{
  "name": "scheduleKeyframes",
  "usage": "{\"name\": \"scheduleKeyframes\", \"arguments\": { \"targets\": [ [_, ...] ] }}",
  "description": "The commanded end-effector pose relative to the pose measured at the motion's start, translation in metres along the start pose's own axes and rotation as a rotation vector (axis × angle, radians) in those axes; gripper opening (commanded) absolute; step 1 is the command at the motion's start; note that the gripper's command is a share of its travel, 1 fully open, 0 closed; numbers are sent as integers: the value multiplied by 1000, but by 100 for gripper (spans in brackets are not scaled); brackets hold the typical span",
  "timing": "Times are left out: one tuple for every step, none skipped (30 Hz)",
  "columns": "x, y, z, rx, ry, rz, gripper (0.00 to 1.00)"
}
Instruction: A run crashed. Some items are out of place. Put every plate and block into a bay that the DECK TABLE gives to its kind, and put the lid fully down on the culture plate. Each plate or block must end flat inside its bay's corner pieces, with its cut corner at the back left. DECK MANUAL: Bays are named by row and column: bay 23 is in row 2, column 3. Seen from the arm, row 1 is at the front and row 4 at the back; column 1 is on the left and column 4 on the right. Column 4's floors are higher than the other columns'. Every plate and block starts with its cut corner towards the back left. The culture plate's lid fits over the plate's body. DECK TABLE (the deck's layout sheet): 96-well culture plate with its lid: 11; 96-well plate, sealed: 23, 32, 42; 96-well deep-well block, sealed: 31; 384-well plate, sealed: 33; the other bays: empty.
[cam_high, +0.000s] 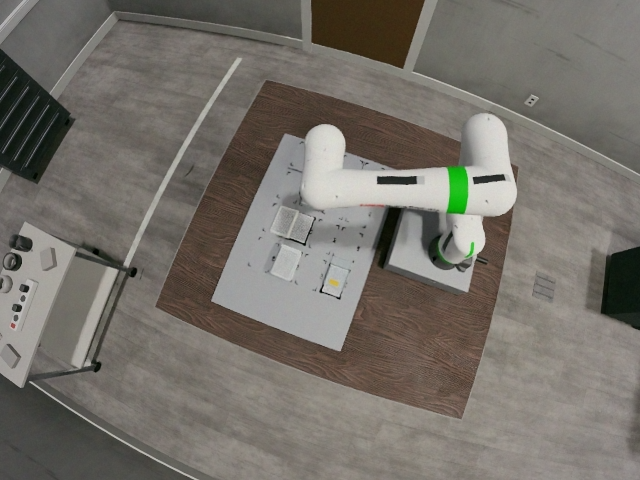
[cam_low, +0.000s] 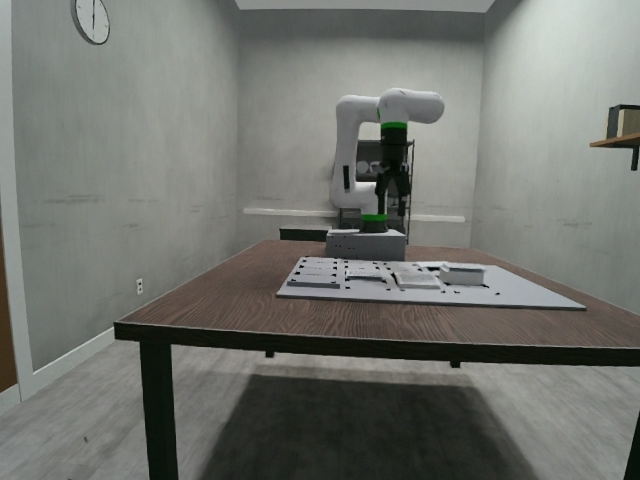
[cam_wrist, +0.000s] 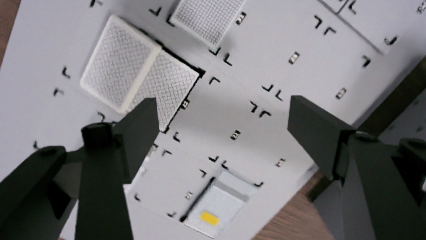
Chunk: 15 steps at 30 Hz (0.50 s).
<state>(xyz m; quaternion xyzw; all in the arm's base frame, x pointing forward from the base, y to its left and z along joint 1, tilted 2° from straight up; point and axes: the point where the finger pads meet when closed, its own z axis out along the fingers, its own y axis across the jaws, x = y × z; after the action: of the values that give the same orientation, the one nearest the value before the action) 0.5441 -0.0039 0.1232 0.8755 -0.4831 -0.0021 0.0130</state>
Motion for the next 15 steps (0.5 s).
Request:
{"name": "scheduleKeyframes", "arguments": {
  "targets": [
    [2, -2, 12, 0, 8, 85, 70],
    [2, -2, 12, 0, 8, 85, 70],
    [3, -3, 16, 0, 9, 119, 70],
    [3, -3, 21, -1, 9, 152, 70],
    [4, -3, 26, -2, 10, 185, 70],
    [4, -4, 31, -2, 10, 219, 70],
    [5, -4, 36, -3, 11, 252, 70],
    [5, -4, 36, -3, 11, 252, 70],
    [5, -4, 41, -3, 11, 285, 70],
    [6, -5, 46, -4, 12, 319, 70],
    [6, -5, 49, -4, 12, 335, 70],
    [6, -5, 49, -4, 12, 335, 70],
    [6, -5, 54, -5, 13, 369, 70],
    [7, -5, 59, -5, 13, 402, 70],
    [7, -5, 61, -5, 14, 419, 70]
  ]
}}
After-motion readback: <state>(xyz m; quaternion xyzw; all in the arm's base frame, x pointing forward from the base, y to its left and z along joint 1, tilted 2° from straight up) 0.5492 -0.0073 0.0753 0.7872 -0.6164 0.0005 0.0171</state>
